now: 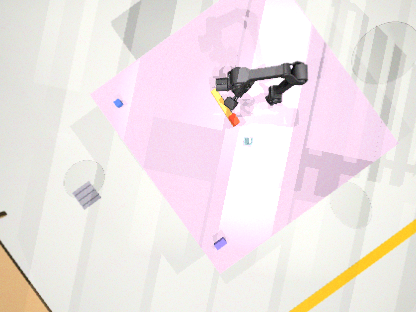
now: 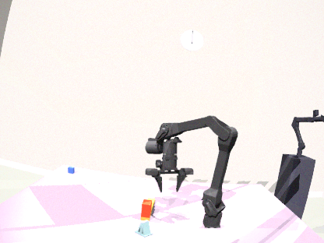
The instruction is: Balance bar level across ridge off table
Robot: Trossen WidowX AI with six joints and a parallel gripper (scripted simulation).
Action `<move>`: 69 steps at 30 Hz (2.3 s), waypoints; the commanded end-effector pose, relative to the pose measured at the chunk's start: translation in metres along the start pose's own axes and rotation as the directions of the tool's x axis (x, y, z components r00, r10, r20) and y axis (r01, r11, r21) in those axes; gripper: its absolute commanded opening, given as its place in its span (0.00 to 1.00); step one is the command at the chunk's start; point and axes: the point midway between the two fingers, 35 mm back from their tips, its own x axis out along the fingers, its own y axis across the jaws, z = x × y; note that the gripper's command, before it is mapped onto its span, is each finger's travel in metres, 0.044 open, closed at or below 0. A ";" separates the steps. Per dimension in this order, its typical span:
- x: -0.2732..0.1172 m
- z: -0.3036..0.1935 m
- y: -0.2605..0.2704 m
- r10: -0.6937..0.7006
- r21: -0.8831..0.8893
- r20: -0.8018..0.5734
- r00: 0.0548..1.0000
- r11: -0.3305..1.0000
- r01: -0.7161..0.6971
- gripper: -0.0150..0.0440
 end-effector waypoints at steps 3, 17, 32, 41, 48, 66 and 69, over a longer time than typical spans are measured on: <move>-0.012 0.008 0.021 0.002 0.099 0.066 0.998 0.995 -0.009 0.79; -0.041 0.014 0.070 0.046 0.313 0.196 0.980 0.944 -0.107 0.79; 0.029 0.030 0.077 0.046 0.313 0.196 0.979 0.944 -0.107 0.79; 0.060 0.034 0.075 0.046 0.313 0.196 0.980 0.944 -0.107 0.79; 0.068 0.036 0.075 0.045 0.313 0.196 0.980 0.944 -0.107 0.79; 0.085 0.039 0.076 0.045 0.313 0.196 0.980 0.944 -0.106 0.79; 0.085 0.039 0.076 0.045 0.313 0.196 0.980 0.944 -0.106 0.79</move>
